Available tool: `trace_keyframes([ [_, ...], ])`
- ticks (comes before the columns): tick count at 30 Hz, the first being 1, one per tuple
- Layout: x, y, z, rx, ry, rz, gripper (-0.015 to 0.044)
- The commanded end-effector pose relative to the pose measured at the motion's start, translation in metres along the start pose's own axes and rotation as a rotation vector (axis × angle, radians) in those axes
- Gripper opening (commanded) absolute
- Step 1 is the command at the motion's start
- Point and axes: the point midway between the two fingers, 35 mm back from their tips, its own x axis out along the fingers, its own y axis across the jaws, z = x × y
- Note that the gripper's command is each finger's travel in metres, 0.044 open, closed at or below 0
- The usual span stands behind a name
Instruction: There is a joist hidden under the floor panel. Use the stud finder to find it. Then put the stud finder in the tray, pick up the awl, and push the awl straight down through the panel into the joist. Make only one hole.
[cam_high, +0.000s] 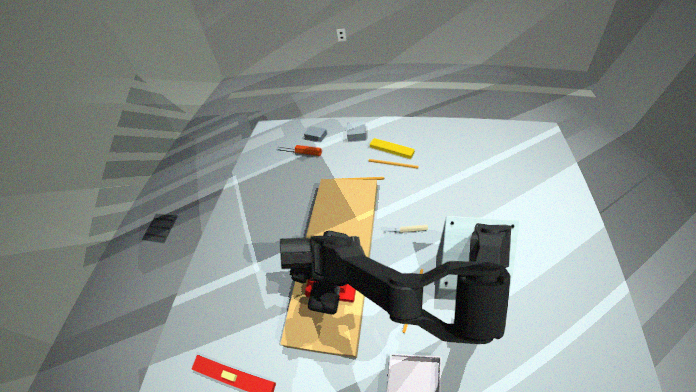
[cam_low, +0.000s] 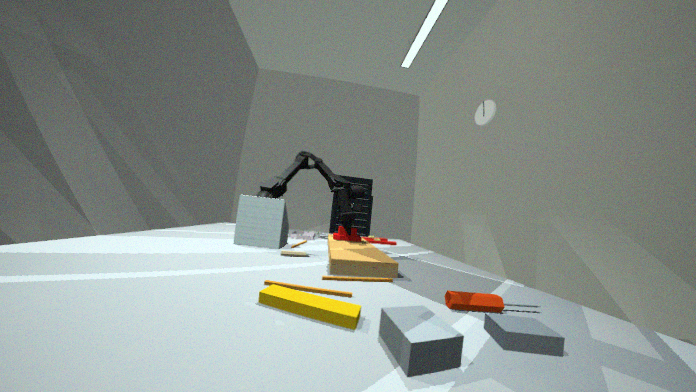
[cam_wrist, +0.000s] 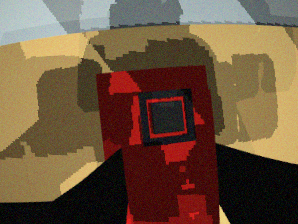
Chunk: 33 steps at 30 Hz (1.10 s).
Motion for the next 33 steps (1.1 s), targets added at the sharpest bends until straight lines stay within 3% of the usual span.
trace_keyframes([
  [1, 0.001, 0.014, 0.000, -0.009, 0.004, 0.016, 0.0000],
  [33, -0.001, 0.085, 0.000, -0.009, 0.004, 0.020, 0.0000],
])
